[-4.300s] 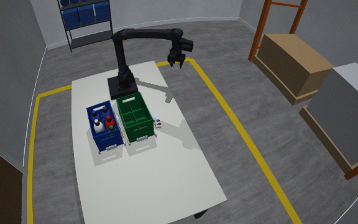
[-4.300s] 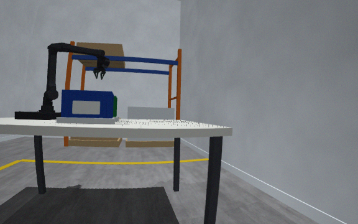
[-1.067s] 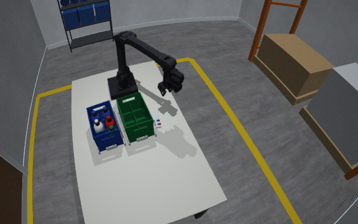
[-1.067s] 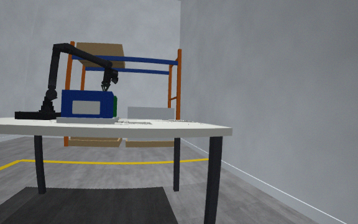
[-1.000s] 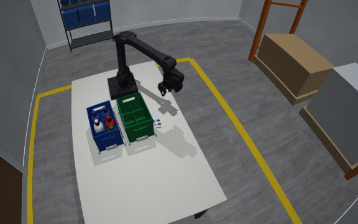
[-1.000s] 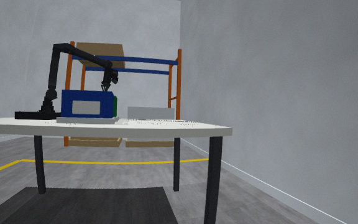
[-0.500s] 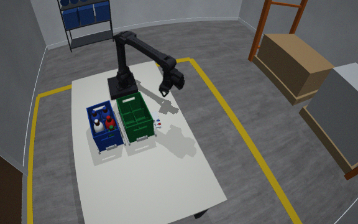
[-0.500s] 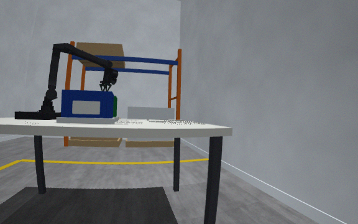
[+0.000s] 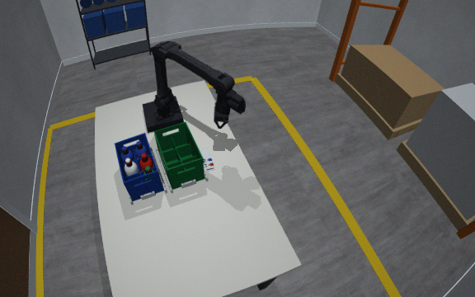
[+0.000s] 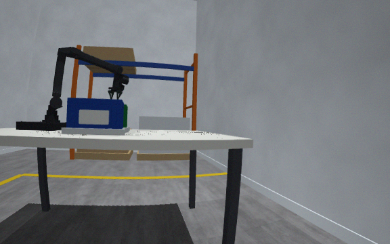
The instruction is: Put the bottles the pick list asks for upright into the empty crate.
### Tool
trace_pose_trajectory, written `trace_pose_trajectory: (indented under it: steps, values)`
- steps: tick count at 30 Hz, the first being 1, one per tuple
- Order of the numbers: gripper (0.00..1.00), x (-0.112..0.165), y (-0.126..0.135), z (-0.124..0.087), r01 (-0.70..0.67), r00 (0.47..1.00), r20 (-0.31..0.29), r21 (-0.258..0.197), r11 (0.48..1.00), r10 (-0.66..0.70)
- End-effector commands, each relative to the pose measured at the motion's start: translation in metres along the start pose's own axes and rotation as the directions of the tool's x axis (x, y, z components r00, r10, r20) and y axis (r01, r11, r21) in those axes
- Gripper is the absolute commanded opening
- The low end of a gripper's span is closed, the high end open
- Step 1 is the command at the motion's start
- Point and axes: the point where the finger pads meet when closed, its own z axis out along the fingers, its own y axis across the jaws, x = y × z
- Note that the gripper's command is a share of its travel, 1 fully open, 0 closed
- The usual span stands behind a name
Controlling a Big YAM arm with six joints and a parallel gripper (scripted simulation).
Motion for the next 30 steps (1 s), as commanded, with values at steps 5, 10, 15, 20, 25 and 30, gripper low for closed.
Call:
trace_pose_trajectory:
  steps: [5, 10, 15, 20, 25, 30]
  values:
    - [0.61, -0.022, -0.009, -0.029, 0.224, 0.971, 0.074, 0.066, 0.972, -0.229]
    - [0.61, -0.030, -0.014, -0.026, 0.289, 0.950, 0.096, 0.090, 0.953, -0.298]
    - [0.61, -0.024, -0.012, -0.021, 0.277, 0.956, 0.081, 0.073, 0.958, -0.283]
    - [0.61, -0.025, -0.012, -0.021, 0.277, 0.956, 0.081, 0.073, 0.958, -0.283]
    - [0.61, -0.025, -0.012, -0.021, 0.277, 0.956, 0.081, 0.073, 0.958, -0.283]
    - [0.61, -0.026, -0.012, -0.021, 0.277, 0.956, 0.081, 0.072, 0.958, -0.283]
